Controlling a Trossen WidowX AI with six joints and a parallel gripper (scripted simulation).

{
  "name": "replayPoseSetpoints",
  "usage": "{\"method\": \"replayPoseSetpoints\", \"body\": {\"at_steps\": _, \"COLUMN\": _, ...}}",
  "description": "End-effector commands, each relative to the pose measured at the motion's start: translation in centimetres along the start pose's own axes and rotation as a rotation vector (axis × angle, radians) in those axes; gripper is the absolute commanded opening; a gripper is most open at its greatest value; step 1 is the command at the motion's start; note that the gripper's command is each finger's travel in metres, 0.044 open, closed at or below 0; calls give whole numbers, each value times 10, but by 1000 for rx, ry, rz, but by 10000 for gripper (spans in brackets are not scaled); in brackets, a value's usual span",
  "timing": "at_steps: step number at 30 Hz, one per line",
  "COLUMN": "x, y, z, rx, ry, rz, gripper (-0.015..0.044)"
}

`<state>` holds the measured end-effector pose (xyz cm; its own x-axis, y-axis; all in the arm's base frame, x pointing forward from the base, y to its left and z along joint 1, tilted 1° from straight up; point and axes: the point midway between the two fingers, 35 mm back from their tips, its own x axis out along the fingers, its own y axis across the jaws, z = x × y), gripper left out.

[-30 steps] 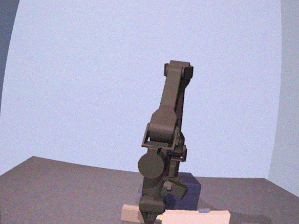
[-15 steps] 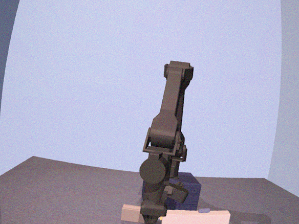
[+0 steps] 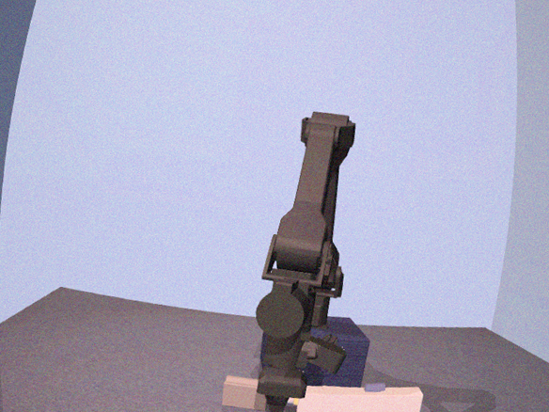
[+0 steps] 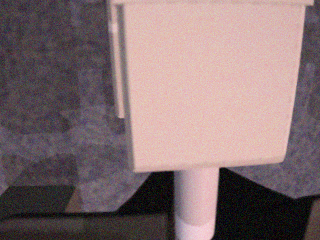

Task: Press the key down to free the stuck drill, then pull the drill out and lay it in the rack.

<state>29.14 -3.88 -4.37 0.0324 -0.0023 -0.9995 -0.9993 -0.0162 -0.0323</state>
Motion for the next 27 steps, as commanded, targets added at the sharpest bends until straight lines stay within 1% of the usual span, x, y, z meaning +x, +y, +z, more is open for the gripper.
{"method": "replayPoseSetpoints", "body": {"at_steps": 1, "x": 0, "y": 0, "z": -1, "rx": 0, "ry": -1, "rz": -2, "gripper": 0}}
{"method": "replayPoseSetpoints", "body": {"at_steps": 27, "x": 2, "y": 0, "z": -41, "rx": 2, "ry": -1, "rz": 0, "gripper": 0}}
